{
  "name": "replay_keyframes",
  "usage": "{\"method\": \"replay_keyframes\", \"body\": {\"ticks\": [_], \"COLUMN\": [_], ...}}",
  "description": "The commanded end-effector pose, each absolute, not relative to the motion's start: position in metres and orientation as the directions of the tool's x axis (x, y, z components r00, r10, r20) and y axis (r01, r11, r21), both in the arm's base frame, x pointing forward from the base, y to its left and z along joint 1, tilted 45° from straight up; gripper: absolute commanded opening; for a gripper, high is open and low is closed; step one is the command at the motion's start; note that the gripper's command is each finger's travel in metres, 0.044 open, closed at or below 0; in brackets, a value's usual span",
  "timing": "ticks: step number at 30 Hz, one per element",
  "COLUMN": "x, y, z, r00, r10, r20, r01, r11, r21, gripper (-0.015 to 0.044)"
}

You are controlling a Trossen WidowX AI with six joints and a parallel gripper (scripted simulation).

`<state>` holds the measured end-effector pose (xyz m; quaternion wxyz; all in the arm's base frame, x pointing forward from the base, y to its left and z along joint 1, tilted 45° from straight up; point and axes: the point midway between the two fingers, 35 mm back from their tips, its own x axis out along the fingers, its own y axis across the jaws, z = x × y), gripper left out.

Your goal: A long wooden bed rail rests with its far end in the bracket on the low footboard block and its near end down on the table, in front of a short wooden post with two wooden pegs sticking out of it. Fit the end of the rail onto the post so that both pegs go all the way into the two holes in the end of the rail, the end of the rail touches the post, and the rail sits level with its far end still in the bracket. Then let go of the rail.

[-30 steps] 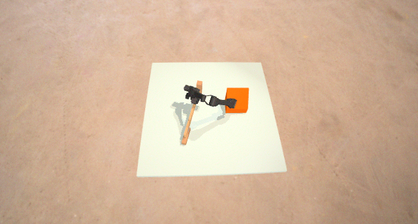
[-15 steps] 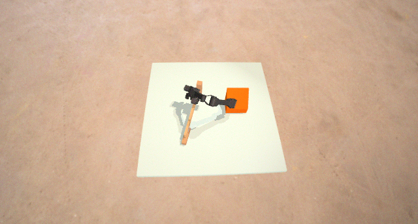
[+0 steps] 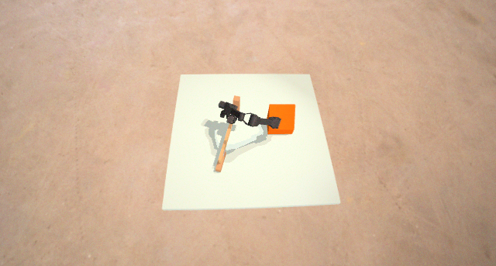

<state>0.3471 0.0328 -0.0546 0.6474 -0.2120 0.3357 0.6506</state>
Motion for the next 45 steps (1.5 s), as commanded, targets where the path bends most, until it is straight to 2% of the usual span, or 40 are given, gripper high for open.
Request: {"method": "replay_keyframes", "body": {"ticks": [1,45], "x": [0.3479,0.3478], "y": [0.0292,0.0298], "z": [-0.0518,-0.0524], "r00": [-0.062,-0.062], "r10": [0.702,0.702], "r20": [-0.71,-0.71], "r01": [-0.985,-0.985], "r11": [0.071,0.071], "r21": [0.157,0.157], "gripper": [0.0,0.0]}}
